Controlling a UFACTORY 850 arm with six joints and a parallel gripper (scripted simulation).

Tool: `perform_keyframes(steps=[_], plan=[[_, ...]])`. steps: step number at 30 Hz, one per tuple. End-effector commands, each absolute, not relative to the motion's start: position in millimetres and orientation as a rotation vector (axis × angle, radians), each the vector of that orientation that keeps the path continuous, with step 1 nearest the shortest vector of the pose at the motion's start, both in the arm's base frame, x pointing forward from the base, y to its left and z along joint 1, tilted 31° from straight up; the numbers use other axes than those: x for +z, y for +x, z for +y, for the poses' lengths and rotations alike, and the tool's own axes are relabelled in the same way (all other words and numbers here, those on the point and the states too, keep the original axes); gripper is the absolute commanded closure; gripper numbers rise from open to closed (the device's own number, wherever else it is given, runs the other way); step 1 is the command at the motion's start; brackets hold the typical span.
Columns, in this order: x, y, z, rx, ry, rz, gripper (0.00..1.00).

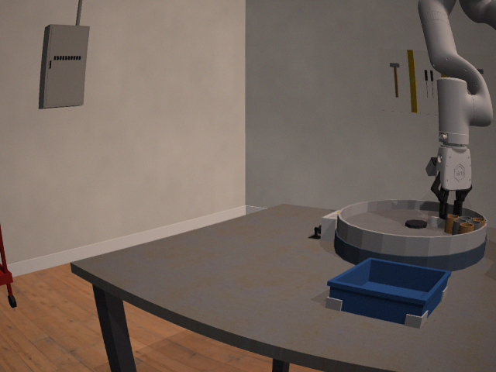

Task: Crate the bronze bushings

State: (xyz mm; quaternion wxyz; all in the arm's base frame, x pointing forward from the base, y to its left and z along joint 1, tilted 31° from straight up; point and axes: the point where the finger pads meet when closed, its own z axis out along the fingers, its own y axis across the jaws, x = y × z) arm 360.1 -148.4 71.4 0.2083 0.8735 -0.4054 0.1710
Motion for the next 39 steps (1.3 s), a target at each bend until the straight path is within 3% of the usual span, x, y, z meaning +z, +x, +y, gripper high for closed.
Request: perform_keyframes(steps=[1,12,13,39], plan=[[70.2,360.9,-149.2,0.478,2.431,-1.128,0.53],[70.2,360.9,-149.2,0.478,2.431,-1.128,0.53],[70.2,360.9,-149.2,0.478,2.431,-1.128,1.0],[70.2,360.9,-149.2,0.478,2.431,-1.128,1.0]])
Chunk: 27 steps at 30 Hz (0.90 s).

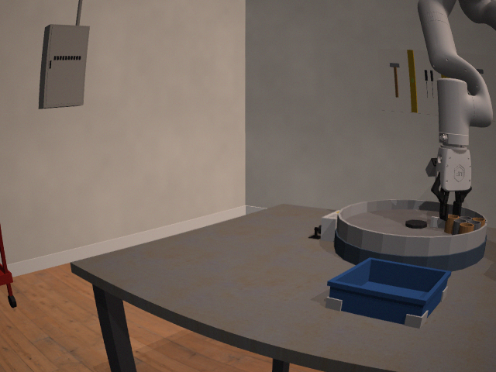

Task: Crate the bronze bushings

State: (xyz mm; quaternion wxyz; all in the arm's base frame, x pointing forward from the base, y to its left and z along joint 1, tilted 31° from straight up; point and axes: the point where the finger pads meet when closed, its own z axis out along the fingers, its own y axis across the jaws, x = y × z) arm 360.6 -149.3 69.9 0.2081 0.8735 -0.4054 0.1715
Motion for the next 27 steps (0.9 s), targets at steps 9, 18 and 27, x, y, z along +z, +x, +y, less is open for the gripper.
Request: perform_keyframes(steps=[9,18,27], plan=[[70,361,-149,0.478,2.431,-1.128,1.0],[70,361,-149,0.478,2.431,-1.128,1.0],[85,359,-140,0.478,2.431,-1.128,1.0]])
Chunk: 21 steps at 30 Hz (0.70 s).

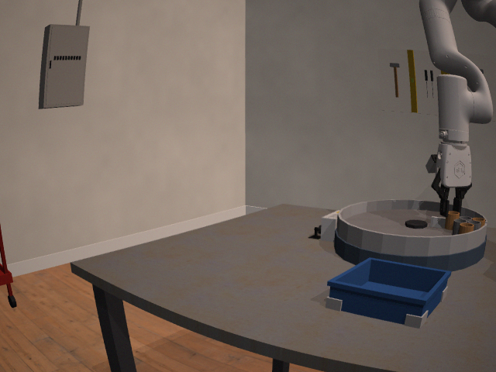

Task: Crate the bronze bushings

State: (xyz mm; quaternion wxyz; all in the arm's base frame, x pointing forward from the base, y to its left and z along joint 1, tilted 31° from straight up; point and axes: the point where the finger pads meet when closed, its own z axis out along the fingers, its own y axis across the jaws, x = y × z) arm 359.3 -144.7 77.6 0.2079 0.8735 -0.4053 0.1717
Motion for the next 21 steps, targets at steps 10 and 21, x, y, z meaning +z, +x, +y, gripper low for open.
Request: perform_keyframes(steps=[10,21], plan=[[116,354,-122,0.478,2.431,-1.128,1.0],[128,352,-115,0.478,2.431,-1.128,1.0]])
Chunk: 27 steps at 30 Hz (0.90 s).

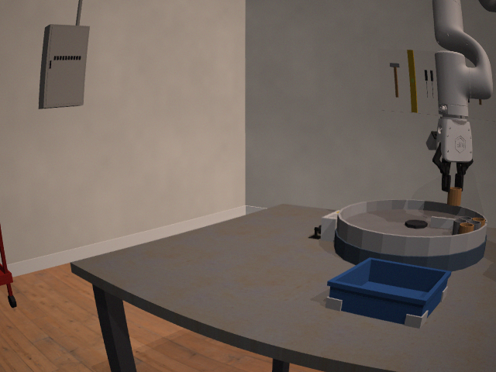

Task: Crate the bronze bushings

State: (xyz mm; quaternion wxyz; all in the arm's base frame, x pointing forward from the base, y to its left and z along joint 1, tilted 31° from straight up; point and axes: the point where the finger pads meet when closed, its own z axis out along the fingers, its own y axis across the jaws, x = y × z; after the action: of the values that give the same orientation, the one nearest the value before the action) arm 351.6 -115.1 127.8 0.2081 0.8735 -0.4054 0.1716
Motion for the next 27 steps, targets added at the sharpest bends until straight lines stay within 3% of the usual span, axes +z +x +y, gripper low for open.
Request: perform_keyframes(steps=[1,27], plan=[[128,352,-115,0.478,2.431,-1.128,1.0],[104,367,-70,0.478,2.431,-1.128,1.0]])
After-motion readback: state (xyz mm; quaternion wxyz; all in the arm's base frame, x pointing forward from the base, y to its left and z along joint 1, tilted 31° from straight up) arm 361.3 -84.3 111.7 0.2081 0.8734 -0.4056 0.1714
